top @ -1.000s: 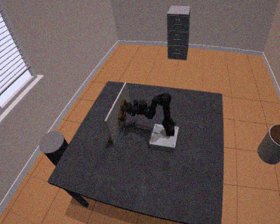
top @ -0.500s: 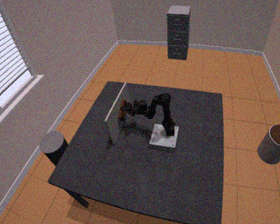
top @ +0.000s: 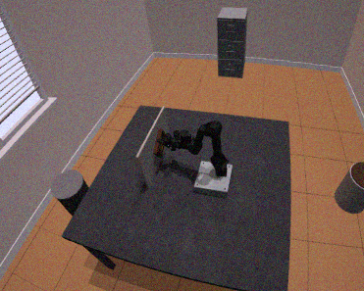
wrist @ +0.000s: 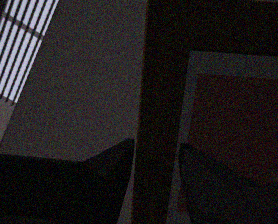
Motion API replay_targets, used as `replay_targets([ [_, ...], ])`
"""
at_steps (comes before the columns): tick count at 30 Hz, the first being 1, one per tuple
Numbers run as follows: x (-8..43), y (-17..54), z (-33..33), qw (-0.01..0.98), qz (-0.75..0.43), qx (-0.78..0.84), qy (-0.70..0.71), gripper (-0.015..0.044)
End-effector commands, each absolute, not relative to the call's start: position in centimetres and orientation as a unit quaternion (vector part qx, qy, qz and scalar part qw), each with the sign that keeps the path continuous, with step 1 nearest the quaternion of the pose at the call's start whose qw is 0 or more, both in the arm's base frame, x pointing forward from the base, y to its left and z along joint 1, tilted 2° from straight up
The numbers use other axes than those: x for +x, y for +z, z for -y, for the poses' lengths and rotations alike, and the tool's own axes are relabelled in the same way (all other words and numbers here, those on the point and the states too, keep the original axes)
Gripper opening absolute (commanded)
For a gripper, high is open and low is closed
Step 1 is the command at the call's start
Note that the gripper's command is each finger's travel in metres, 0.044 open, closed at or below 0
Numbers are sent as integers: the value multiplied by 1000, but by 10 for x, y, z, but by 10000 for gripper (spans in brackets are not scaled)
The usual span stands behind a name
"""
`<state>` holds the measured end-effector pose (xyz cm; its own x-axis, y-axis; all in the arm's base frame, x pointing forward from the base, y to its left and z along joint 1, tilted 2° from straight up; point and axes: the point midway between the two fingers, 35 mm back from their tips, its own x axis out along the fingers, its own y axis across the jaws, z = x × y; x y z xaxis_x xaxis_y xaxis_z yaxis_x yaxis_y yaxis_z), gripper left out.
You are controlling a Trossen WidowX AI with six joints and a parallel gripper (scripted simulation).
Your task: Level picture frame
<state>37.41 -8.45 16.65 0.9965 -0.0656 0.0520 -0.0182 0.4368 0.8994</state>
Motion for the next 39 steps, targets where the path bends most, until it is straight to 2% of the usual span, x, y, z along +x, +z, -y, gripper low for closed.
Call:
replay_targets([
  [1,374,165,85,847,39,530,-16,82],
  [7,374,165,85,847,39,530,-16,43],
  [9,374,165,85,847,39,530,-16,0],
  [39,374,172,82,847,39,530,-16,0],
])
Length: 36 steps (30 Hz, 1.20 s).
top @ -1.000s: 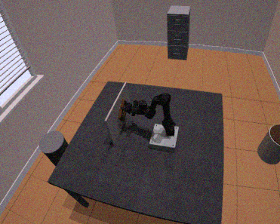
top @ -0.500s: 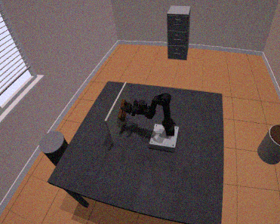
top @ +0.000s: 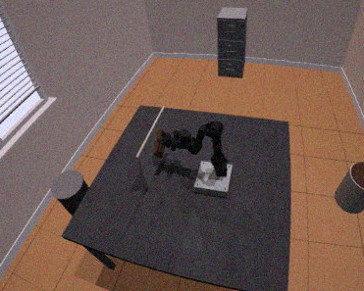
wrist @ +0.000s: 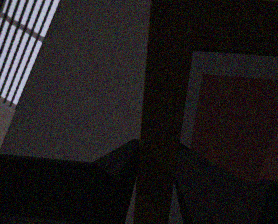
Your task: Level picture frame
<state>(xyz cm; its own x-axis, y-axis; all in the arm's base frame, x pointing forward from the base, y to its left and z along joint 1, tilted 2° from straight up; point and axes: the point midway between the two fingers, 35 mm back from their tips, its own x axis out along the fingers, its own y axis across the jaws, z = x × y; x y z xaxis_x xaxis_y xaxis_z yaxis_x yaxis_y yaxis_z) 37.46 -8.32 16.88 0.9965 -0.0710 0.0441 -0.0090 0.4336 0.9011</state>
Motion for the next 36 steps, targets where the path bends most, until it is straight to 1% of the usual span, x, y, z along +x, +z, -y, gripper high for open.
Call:
replay_targets([
  [1,374,172,82,847,39,531,-16,0],
  [36,374,179,79,847,39,531,-16,0],
])
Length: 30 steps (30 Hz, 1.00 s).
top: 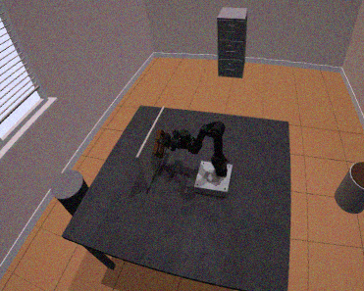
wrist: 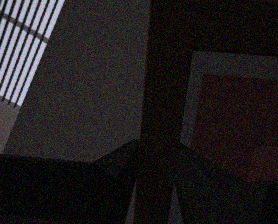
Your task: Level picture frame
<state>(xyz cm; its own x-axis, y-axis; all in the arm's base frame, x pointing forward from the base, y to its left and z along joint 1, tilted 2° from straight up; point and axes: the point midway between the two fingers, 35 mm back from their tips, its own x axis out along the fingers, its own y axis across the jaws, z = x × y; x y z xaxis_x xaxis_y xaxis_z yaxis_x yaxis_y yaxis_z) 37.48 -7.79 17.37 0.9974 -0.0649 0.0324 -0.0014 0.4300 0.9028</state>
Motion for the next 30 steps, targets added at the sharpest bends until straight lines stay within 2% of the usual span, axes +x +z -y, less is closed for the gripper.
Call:
replay_targets([
  [1,374,179,79,847,39,531,-16,0],
  [30,374,178,81,847,39,531,-16,0],
])
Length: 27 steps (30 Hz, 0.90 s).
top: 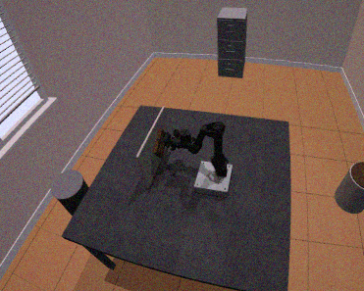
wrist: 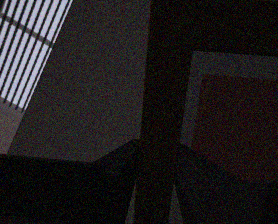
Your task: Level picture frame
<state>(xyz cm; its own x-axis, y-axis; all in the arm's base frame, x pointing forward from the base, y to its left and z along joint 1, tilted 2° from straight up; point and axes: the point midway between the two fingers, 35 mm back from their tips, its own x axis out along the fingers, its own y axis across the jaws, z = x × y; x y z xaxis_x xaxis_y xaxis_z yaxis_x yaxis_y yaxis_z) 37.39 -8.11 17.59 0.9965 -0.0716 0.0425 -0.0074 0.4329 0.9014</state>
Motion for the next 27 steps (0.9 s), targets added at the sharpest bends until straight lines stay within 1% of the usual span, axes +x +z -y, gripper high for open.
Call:
replay_targets([
  [1,374,178,81,847,39,531,-16,0],
  [27,374,183,85,847,39,530,-16,0],
])
